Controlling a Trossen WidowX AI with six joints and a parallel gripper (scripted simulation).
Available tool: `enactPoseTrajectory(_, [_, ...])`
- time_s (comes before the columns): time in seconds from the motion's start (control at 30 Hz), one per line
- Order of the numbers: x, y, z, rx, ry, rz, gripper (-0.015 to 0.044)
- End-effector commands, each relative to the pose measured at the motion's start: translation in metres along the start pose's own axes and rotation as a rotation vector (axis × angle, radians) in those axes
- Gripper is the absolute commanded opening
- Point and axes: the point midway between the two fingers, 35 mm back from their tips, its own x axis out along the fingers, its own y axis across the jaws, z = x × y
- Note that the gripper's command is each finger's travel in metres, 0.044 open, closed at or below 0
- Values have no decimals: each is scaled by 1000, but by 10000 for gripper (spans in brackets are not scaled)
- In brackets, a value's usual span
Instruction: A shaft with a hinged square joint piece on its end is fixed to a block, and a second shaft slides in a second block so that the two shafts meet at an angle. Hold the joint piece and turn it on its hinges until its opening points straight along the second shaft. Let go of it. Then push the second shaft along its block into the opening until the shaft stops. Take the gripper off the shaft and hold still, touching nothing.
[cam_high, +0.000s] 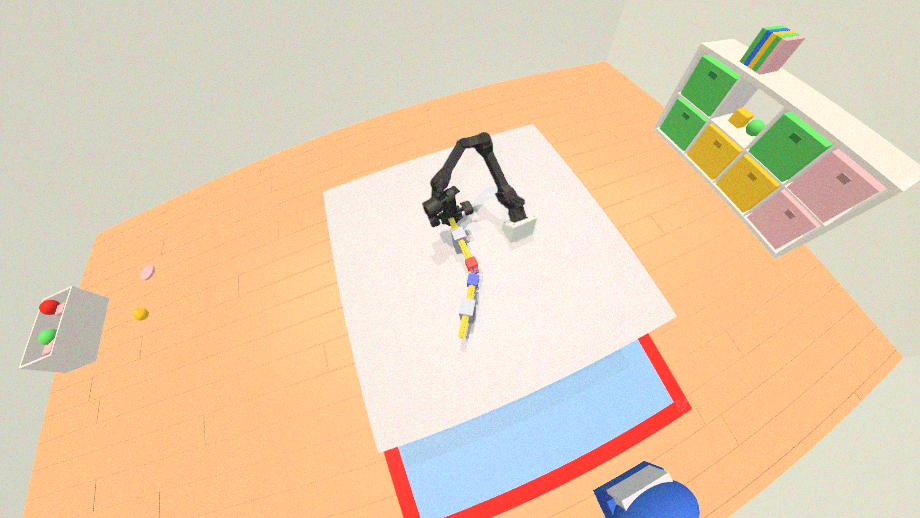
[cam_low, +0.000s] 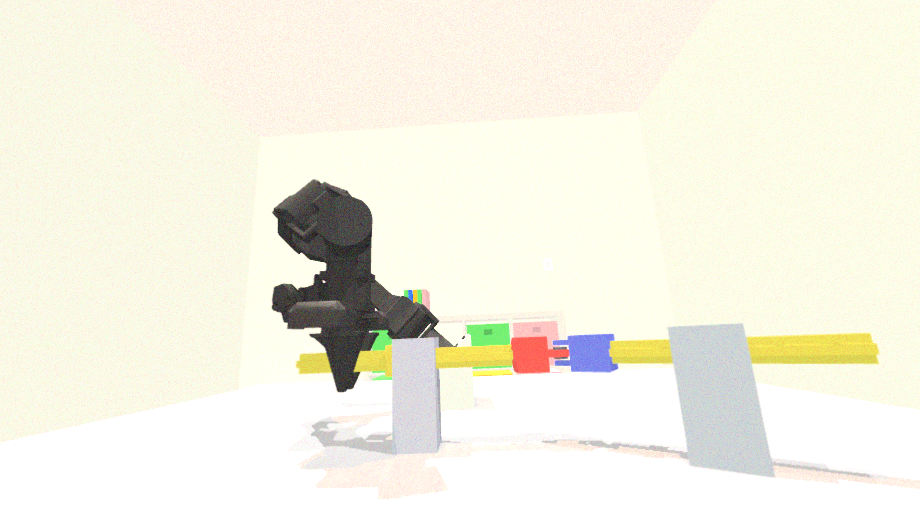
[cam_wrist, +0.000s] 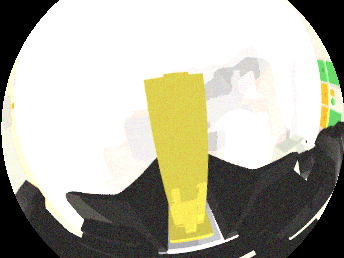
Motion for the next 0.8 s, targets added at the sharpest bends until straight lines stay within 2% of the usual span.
enactPoseTrajectory(0.0, [0,0,0,1,0,2,0])
enactPoseTrajectory(0.17, [0,0,0,1,0,2,0])
enactPoseTrajectory(0.27, [0,0,0,1,0,2,67])
enactPoseTrajectory(0.43, [0,0,0,1,0,2,67])
enactPoseTrajectory(0.77, [0,0,0,1,0,2,329])
